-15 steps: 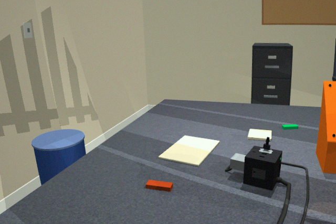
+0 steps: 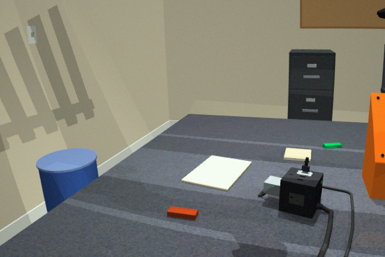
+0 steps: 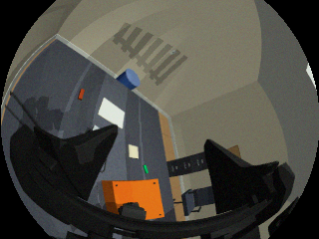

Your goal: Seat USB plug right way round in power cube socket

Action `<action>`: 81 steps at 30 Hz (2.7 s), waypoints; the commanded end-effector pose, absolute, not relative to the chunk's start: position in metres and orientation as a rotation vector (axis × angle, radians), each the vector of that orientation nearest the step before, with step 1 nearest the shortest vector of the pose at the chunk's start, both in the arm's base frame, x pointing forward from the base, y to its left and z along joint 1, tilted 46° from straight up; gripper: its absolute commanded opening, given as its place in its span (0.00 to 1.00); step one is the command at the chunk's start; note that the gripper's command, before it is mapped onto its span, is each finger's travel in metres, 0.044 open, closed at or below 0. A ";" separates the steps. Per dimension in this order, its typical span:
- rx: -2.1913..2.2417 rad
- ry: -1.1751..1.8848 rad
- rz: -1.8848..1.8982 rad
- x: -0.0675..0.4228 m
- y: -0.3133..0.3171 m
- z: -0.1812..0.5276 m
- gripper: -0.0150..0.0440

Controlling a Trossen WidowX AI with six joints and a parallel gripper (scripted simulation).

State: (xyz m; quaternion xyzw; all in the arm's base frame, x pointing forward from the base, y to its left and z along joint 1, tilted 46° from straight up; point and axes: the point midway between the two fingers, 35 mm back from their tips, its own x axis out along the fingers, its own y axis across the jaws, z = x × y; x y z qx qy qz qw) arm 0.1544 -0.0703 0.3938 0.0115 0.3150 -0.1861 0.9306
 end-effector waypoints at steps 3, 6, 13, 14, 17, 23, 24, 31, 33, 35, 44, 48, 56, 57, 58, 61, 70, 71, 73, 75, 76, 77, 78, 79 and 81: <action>-0.174 0.914 0.021 0.230 -0.063 0.320 1.00; -0.247 0.990 0.237 0.257 -0.056 0.281 1.00; -0.338 1.026 0.730 0.292 -0.031 0.191 1.00; -0.343 1.016 0.798 0.294 -0.027 0.179 1.00; -0.343 0.962 0.995 0.298 -0.012 0.143 1.00; -0.309 0.817 1.262 0.296 0.014 0.091 1.00; -0.309 0.817 1.262 0.296 0.014 0.091 1.00; -0.309 0.817 1.262 0.294 0.016 0.093 1.00; -0.309 0.817 1.262 0.294 0.015 0.093 1.00; -0.309 0.817 1.262 0.294 0.015 0.093 1.00; -0.309 0.816 1.262 0.295 0.020 0.089 1.00; -0.309 0.816 1.262 0.295 0.023 0.086 1.00; -0.309 0.816 1.262 0.295 0.029 0.081 1.00; -0.309 0.816 1.262 0.296 0.029 0.080 1.00; -0.309 0.816 1.262 0.296 0.030 0.080 1.00; -0.309 0.816 1.262 0.296 0.032 0.077 1.00; -0.309 0.815 1.262 0.296 0.038 0.072 1.00; -0.309 0.815 1.262 0.296 0.038 0.072 1.00; -0.309 0.815 1.262 0.296 0.038 0.072 1.00; -0.317 0.812 1.262 0.297 0.036 0.073 0.96; -0.317 0.812 1.262 0.297 0.036 0.073 0.91; -0.317 0.812 1.262 0.297 0.036 0.073 0.87; -0.317 0.812 1.262 0.297 0.036 0.073 0.82; -0.317 0.812 1.262 0.297 0.036 0.073 0.78; -0.317 0.812 1.262 0.297 0.036 0.073 0.69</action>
